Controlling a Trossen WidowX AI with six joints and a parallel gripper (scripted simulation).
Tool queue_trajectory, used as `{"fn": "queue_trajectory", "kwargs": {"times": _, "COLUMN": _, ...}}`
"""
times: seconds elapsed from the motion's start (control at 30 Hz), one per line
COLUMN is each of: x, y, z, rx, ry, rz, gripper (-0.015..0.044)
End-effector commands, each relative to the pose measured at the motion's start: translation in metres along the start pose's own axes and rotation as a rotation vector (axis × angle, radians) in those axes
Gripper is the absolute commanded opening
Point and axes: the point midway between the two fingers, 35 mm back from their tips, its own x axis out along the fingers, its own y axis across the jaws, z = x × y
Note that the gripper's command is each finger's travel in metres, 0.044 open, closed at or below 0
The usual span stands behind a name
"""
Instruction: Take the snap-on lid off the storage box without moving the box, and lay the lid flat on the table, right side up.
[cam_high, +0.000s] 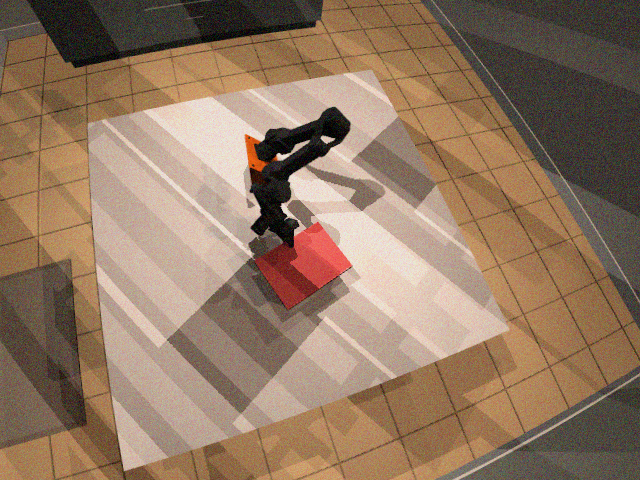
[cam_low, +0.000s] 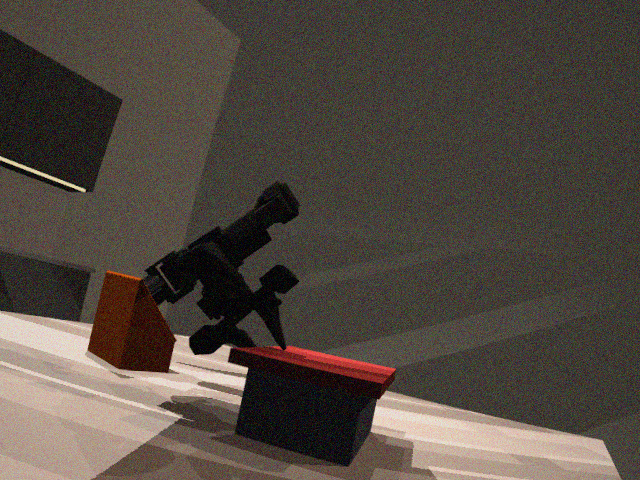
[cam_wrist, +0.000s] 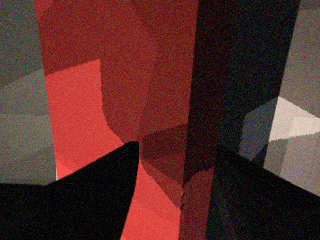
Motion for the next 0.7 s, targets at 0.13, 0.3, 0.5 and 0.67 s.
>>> {"fn": "queue_trajectory", "kwargs": {"times": 0.13, "x": 0.0003, "y": 0.0002, "z": 0.0005, "rx": 0.004, "ry": -0.002, "rz": 0.001, "gripper": 0.0109}}
{"fn": "queue_trajectory", "kwargs": {"times": 0.3, "x": 0.0003, "y": 0.0002, "z": 0.0005, "rx": 0.004, "ry": -0.002, "rz": 0.001, "gripper": 0.0}}
{"fn": "queue_trajectory", "kwargs": {"times": 0.5, "x": -0.0006, "y": 0.0003, "z": 0.0001, "rx": 0.001, "ry": 0.0, "rz": 0.0, "gripper": 0.0}}
{"fn": "queue_trajectory", "kwargs": {"times": 0.67, "x": -0.0012, "y": 0.0011, "z": 0.0001, "rx": 0.001, "ry": 0.0, "rz": 0.0, "gripper": 0.0}}
